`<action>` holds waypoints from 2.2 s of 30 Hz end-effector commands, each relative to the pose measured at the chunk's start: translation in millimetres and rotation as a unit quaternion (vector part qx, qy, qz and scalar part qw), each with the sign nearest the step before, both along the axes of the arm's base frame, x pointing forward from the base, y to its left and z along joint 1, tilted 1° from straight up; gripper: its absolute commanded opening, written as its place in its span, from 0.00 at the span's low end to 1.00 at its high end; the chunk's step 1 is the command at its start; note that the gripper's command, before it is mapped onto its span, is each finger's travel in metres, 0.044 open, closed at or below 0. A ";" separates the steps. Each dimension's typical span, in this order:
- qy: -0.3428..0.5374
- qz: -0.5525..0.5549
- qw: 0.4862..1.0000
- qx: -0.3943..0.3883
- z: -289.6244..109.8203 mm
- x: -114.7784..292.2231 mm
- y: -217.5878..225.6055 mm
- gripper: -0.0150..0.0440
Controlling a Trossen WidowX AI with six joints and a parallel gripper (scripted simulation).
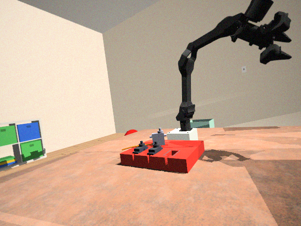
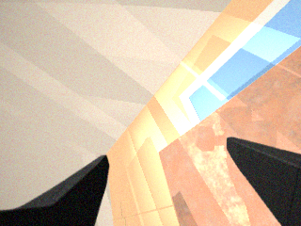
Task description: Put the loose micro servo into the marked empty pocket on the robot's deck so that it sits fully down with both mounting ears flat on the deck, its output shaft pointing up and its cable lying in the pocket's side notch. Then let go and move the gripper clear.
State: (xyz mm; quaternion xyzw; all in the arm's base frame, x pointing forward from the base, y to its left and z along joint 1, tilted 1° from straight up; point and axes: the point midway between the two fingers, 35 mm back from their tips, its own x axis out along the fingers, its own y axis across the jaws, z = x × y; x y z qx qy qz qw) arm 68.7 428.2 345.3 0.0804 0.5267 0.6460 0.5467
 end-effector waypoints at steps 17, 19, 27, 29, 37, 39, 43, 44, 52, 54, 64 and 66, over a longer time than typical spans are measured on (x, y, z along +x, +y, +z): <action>0.025 -0.297 0.944 -0.139 -78.1 170.0 -106.9 1.00; 0.031 -0.325 0.933 -0.153 -85.5 182.5 -122.2 1.00; 0.059 -0.436 0.873 -0.209 -116.4 223.8 -193.9 1.00; 0.067 -0.462 0.856 -0.222 -123.8 231.1 -213.3 1.00; 0.100 -0.555 0.780 -0.271 -151.8 247.0 -291.0 1.00; 0.110 -0.576 0.759 -0.283 -158.8 247.8 -311.0 1.00; 0.131 -0.616 0.713 -0.306 -172.1 245.6 -349.9 1.00; 0.137 -0.626 0.702 -0.312 -175.4 244.2 -359.4 1.00; 0.185 -0.690 0.604 -0.353 -199.7 222.6 -428.9 1.00; 0.199 -0.703 0.579 -0.362 -205.4 214.6 -444.4 1.00; 0.269 -0.754 0.445 -0.401 -231.0 162.3 -508.4 1.00; 0.278 -0.758 0.428 -0.406 -233.9 154.6 -514.7 1.00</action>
